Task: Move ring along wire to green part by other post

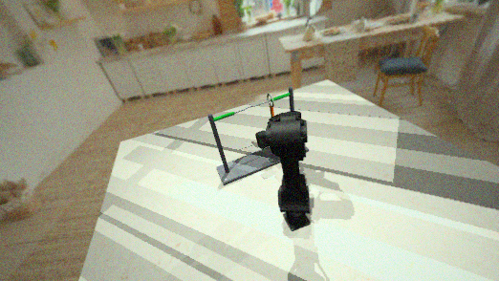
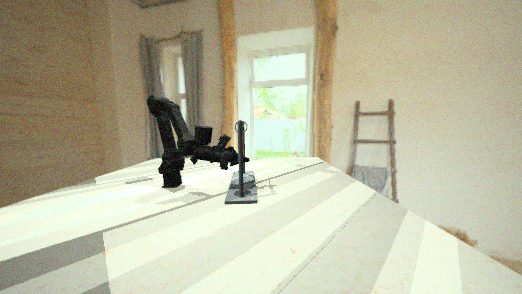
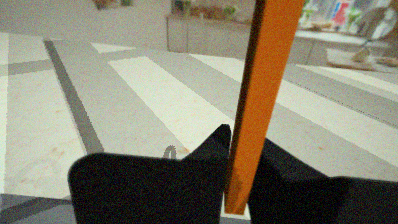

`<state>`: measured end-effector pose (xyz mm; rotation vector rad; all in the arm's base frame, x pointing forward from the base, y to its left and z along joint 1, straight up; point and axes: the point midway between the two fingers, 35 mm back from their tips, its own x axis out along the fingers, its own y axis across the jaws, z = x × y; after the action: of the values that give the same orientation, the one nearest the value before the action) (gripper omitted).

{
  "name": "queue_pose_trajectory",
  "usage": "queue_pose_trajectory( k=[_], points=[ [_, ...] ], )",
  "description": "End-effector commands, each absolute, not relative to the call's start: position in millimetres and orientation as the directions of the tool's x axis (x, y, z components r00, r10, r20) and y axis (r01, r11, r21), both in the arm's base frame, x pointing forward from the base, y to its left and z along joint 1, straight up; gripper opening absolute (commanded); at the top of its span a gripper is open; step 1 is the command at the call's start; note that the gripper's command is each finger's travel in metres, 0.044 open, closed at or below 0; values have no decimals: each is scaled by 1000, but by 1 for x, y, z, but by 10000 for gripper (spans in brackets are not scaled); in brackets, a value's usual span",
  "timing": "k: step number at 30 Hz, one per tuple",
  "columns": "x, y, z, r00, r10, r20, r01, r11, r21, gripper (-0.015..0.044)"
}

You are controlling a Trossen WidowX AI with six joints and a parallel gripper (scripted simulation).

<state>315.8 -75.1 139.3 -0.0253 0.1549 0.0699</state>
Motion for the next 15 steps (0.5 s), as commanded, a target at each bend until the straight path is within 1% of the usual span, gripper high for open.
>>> queue_pose_trajectory(
  k=[1, 15],
  points=[
    [315, -71, 138, 985, 65, -160, -68, 998, -14, -150],
    [314, -58, 138, 986, 47, -162, -51, 998, -20, -150]
  ],
)
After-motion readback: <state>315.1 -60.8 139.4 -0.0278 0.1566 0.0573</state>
